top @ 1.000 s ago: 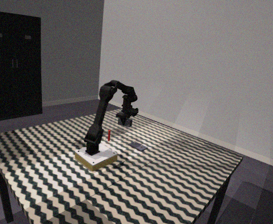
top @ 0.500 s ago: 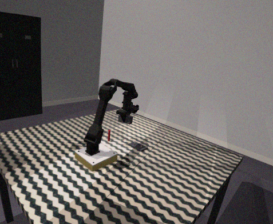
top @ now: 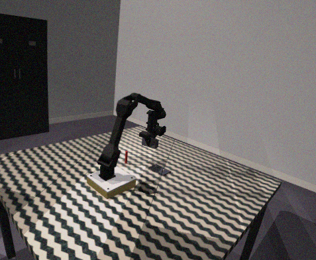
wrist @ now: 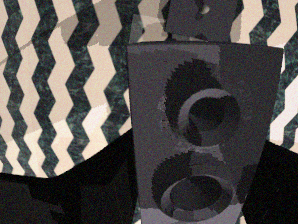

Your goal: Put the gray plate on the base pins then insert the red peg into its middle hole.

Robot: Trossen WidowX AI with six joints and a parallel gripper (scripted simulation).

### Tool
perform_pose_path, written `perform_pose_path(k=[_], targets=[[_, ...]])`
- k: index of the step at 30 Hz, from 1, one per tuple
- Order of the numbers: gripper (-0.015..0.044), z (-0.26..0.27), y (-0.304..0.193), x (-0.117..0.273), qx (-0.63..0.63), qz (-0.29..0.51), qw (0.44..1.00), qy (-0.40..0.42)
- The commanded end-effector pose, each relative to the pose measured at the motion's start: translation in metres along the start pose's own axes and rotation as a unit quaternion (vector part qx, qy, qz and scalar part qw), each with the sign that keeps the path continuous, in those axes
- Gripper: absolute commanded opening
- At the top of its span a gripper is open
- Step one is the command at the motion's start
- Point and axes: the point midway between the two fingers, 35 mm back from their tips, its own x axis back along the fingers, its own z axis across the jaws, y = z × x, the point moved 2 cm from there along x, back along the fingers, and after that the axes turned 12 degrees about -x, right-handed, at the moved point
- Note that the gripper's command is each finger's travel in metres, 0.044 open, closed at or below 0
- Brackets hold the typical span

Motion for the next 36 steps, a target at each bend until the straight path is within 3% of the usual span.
perform_pose_path(k=[1, 36], targets=[[0.0, 0.0, 0.015, -0.008, -0.011, -0.001, 1.0, -0.001], [0.0, -0.018, 0.114, -0.059, -0.099, -0.005, 0.995, -0.002]])
